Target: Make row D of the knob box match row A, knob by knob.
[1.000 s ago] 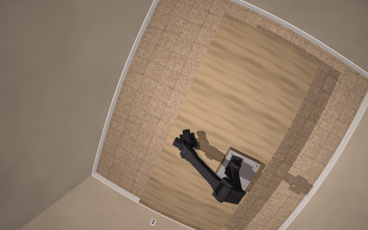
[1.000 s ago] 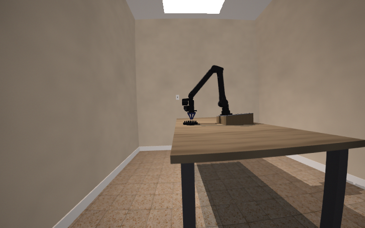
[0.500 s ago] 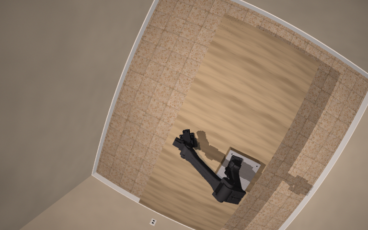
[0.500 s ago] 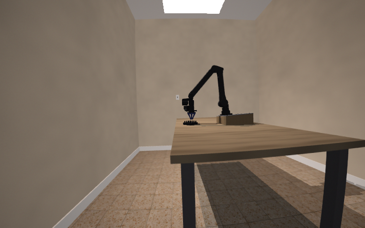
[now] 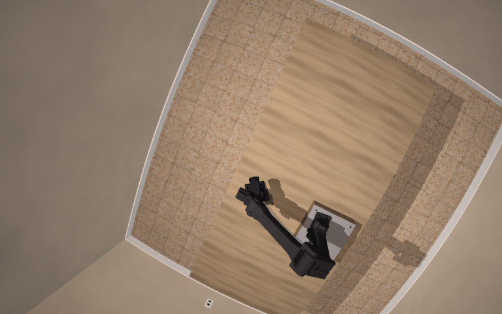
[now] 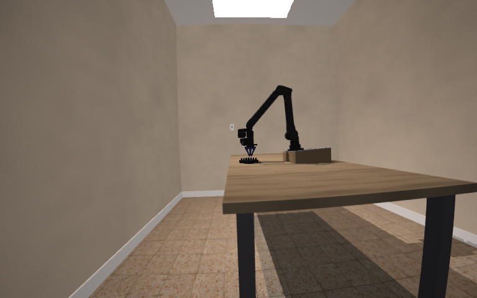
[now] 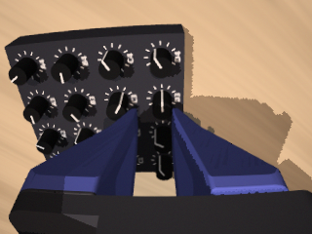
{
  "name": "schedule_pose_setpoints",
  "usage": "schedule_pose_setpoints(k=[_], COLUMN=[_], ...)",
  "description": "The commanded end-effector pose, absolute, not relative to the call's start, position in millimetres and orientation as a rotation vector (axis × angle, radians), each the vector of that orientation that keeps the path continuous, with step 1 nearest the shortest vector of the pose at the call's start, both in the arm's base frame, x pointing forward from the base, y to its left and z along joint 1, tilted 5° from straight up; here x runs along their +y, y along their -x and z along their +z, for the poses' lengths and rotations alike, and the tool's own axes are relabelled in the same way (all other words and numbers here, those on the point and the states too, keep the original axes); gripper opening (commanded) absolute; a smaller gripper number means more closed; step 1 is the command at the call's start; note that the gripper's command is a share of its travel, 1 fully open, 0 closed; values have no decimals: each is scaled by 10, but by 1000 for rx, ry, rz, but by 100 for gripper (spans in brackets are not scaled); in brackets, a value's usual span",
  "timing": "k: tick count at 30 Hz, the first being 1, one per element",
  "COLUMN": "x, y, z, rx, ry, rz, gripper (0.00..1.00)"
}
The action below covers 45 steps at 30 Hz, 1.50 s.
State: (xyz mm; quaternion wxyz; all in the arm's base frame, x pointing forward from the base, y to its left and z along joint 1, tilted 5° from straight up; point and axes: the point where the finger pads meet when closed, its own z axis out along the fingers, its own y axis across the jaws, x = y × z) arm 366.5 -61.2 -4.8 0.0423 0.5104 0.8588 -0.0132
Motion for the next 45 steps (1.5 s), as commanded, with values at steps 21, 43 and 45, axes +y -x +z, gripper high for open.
schedule_pose_setpoints(k=[21,43,45], x=[-645,-594,-594], y=[-3649,-3621,-3621], z=[-112,-24,-24], rx=[2623,2596,2596], ry=[-1573,-1569,-1568], rz=[-47,-30,-30], gripper=[19,19,19])
